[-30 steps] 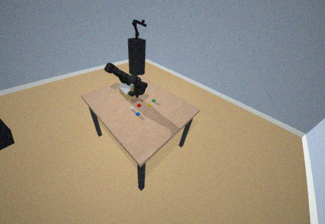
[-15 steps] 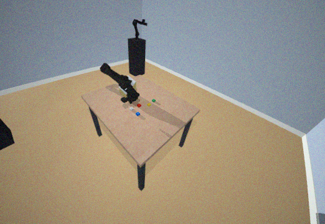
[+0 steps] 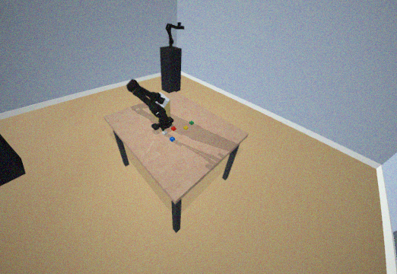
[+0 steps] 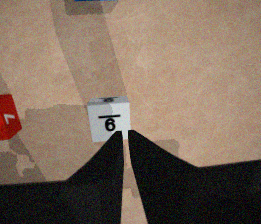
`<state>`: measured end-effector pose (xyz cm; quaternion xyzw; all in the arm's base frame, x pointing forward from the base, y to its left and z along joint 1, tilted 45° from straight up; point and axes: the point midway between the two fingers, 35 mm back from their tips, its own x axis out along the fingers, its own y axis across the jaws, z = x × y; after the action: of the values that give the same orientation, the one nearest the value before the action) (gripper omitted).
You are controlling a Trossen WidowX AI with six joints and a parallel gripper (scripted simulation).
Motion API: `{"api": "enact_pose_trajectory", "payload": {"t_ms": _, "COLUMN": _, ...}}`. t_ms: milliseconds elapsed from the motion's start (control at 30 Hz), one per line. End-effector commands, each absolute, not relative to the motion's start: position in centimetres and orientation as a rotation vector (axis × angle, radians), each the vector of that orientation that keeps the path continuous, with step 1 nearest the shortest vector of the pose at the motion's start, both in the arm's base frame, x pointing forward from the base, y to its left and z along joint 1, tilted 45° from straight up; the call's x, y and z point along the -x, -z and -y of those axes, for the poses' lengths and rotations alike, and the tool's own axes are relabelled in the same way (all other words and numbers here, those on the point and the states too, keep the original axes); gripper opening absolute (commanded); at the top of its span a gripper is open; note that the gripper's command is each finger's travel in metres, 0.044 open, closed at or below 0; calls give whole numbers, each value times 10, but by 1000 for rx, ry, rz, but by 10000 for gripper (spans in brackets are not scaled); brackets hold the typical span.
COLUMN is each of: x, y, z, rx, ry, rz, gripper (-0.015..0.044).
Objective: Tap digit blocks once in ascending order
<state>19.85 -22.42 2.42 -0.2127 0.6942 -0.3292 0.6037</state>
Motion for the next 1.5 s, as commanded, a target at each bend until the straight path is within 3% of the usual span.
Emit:
{"api": "enact_pose_trajectory", "payload": {"t_ms": 0, "x": -196, "y": -17, "z": 227, "rx": 495, "ry": 748, "rz": -1615, "gripper": 20}}
{"api": "enact_pose_trajectory", "payload": {"t_ms": 833, "x": -198, "y": -27, "z": 218, "rx": 495, "ry": 749, "rz": -1615, "gripper": 20}}
{"api": "enact_pose_trajectory", "payload": {"t_ms": 1300, "x": -285, "y": 36, "z": 103, "rx": 461, "ry": 553, "rz": -1596, "gripper": 387}}
{"api": "enact_pose_trajectory", "payload": {"t_ms": 1467, "x": -299, "y": 71, "z": 44, "rx": 435, "ry": 558, "rz": -1614, "gripper": 400}}
